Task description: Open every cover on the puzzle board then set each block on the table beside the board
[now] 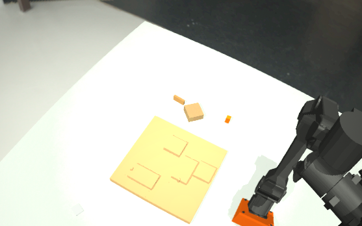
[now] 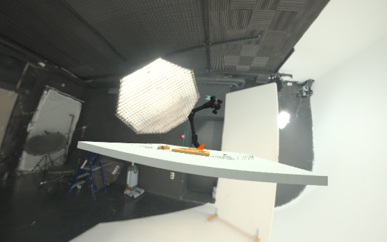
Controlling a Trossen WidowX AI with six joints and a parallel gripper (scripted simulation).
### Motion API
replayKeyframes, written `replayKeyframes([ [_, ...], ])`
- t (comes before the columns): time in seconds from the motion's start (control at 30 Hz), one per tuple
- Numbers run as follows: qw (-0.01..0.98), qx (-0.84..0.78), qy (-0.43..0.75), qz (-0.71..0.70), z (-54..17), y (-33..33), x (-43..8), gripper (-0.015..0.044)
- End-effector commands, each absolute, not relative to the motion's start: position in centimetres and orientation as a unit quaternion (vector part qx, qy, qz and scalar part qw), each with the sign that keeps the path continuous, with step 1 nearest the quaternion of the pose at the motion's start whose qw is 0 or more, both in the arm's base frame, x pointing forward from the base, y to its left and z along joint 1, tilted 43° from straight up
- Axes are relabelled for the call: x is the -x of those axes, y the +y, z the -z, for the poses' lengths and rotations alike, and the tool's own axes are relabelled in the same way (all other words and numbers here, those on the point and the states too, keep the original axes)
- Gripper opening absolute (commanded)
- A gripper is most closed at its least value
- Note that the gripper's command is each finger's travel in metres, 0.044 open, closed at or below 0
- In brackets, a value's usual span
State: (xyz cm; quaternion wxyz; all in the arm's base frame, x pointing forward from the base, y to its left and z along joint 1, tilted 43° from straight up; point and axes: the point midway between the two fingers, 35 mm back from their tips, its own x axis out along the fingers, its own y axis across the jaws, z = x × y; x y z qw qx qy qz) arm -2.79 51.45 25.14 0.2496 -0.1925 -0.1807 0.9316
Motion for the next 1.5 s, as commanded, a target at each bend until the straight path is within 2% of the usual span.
replayKeyframes([
  [0.0, 0.284, 0.21, -0.137, -0.925, -24.3, 51.4, 0.6, 0.0],
  [0.73, 0.439, 0.27, 0.065, -0.854, -20.0, 49.5, -10.0, 0.0],
  [1.47, 0.57, 0.294, 0.257, -0.723, -15.8, 44.0, -19.7, 0.0],
])
